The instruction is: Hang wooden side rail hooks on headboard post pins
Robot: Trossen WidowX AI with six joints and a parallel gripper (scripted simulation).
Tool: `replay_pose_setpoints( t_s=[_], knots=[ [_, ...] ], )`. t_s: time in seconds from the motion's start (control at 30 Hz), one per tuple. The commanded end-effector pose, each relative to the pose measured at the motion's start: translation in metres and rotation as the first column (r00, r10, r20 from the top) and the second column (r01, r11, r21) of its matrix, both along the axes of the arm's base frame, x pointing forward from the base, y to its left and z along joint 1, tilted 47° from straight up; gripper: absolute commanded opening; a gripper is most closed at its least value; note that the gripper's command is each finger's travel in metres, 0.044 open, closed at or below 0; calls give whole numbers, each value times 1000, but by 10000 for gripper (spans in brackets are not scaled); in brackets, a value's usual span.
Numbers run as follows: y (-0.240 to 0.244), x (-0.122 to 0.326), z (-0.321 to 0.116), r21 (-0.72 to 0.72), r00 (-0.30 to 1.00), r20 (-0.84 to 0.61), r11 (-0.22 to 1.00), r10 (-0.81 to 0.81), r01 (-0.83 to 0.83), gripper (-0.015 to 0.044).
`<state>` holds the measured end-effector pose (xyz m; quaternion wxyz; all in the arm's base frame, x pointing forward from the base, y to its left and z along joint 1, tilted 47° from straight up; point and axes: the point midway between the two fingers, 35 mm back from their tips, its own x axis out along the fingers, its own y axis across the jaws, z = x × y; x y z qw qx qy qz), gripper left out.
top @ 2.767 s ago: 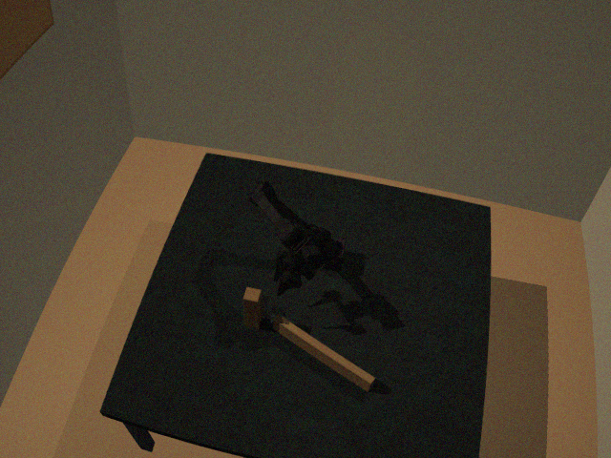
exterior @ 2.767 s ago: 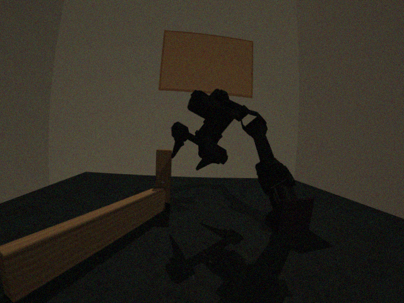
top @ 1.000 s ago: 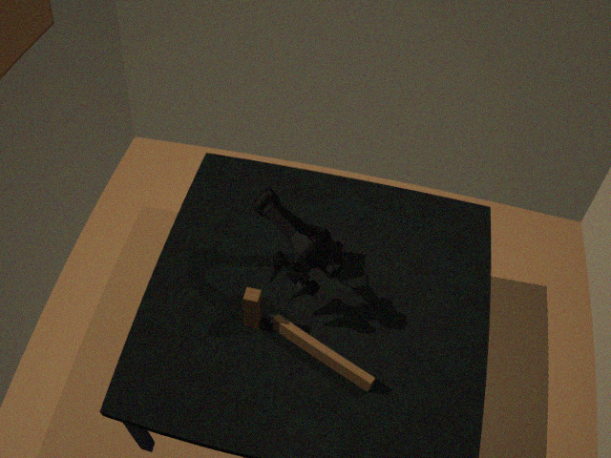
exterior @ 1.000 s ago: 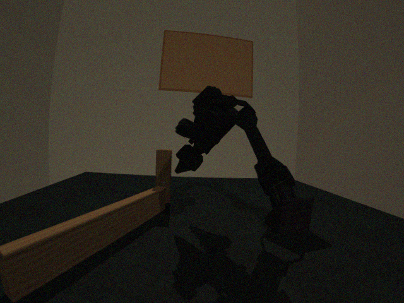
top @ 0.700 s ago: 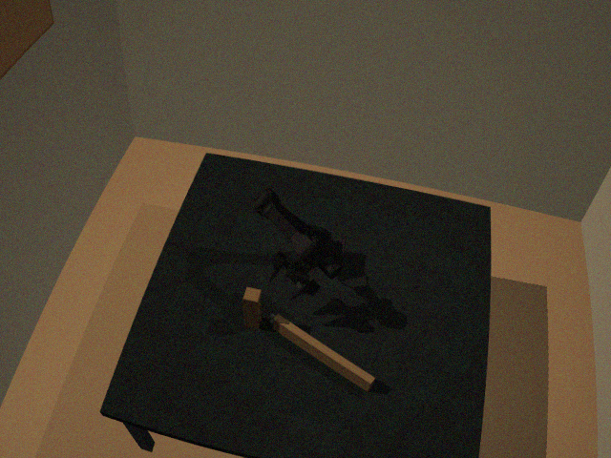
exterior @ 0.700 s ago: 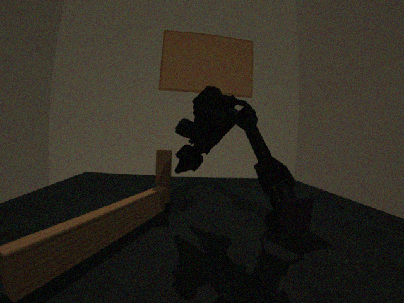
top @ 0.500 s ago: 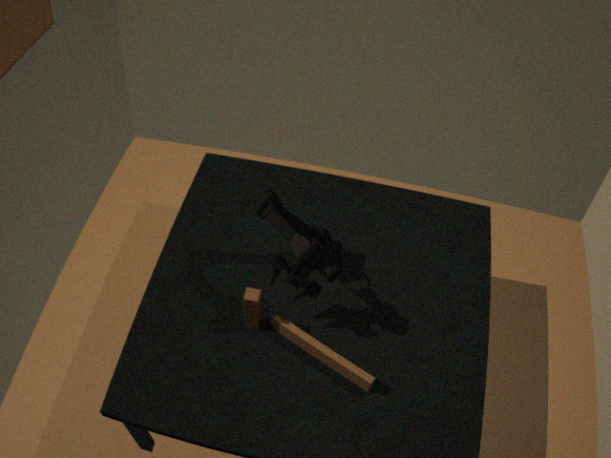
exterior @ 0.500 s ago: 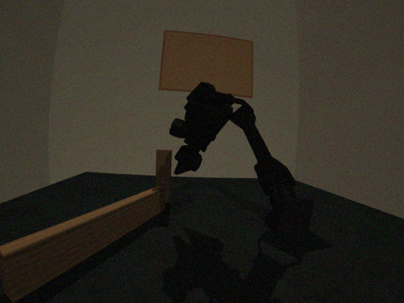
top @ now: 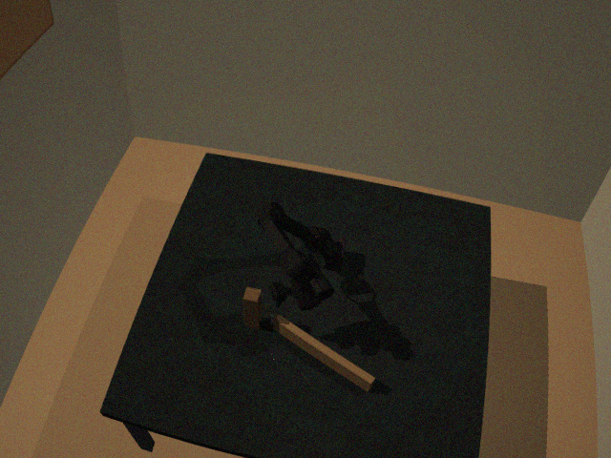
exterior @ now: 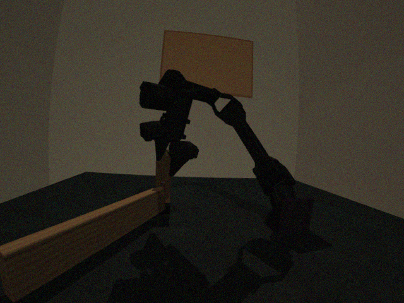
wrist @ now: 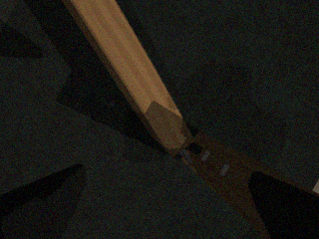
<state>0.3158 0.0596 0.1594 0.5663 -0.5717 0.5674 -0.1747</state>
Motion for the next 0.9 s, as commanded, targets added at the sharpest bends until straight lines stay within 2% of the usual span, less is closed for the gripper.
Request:
replay_pose_setpoints(
  t_s=[0.0,0.17,0.27,0.53,0.67,0.87],
  knots=[
    [9,21,-4,50,974,-217,997,60,-50,440],
    [20,42,-12,143,880,-435,980,188,-138,440],
    [25,52,-15,198,816,-515,963,263,-185,440],
    [24,53,-17,202,810,-522,962,267,-187,440],
    [2,58,-38,189,787,-567,968,243,-163,440],
    [-3,59,-43,188,786,-569,969,242,-162,440]
  ],
)
